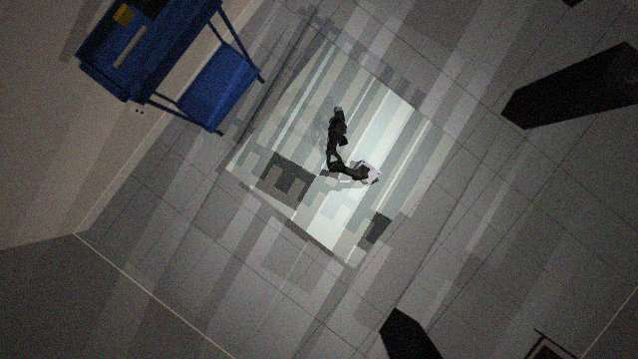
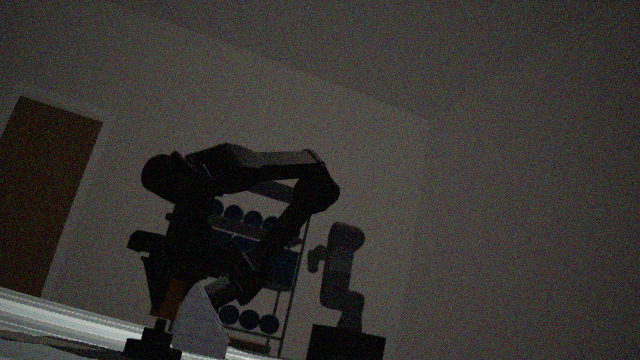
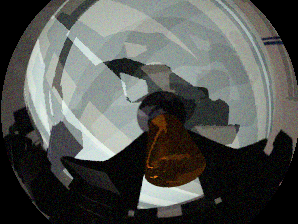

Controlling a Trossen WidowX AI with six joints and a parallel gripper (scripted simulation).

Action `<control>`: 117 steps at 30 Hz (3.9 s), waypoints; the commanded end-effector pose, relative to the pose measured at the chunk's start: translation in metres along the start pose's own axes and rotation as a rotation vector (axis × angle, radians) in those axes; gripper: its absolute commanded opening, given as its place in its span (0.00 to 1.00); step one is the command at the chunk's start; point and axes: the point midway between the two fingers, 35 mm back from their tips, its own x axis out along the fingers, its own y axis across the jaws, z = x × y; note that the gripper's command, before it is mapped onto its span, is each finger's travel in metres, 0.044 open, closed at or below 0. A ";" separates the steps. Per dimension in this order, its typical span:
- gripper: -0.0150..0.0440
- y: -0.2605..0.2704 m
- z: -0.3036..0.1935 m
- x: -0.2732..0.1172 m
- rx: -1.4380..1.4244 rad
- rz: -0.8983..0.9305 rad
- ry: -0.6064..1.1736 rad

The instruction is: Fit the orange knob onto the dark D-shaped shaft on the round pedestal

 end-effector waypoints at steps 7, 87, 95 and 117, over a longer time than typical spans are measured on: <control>0.25 0.000 -0.001 0.002 -0.024 -0.005 -0.002; 0.25 0.001 0.000 -0.002 -0.529 -0.005 0.000; 0.25 -0.002 0.000 -0.001 -0.652 -0.005 0.000; 0.25 -0.001 -0.001 -0.001 -0.652 -0.005 0.000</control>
